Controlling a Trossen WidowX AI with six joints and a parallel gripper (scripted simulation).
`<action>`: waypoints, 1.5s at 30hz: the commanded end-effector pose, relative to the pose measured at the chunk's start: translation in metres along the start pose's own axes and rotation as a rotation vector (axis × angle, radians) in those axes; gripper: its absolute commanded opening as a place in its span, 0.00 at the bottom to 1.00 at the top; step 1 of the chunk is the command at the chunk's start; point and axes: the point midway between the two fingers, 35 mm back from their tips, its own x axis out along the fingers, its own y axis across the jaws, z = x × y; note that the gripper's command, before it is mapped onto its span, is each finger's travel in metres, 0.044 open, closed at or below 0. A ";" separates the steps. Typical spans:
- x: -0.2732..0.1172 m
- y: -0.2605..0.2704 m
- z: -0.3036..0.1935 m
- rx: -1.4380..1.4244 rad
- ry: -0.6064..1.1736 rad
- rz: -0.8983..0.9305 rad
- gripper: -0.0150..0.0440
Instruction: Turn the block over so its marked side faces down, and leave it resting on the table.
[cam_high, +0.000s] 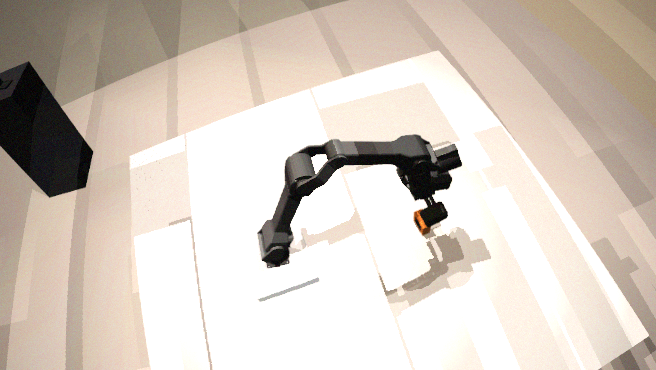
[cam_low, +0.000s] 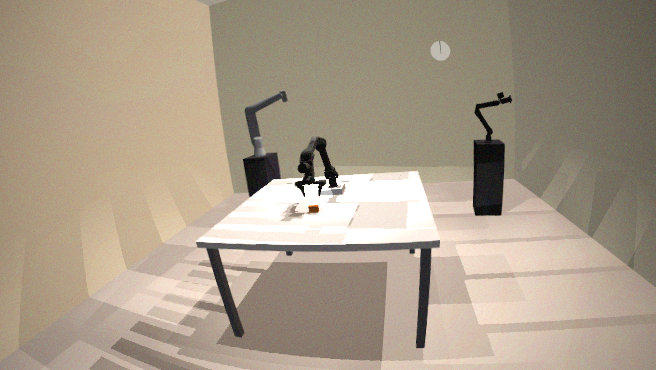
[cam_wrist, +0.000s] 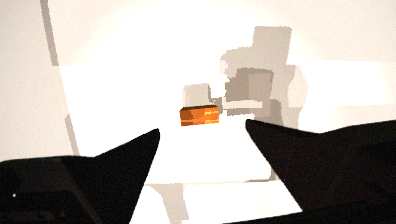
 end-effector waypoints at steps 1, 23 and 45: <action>-0.010 0.002 0.005 -0.002 0.144 -0.010 1.00; 0.040 0.002 -0.002 -0.002 0.144 -0.011 1.00; 0.072 0.001 -0.007 -0.002 0.144 -0.011 1.00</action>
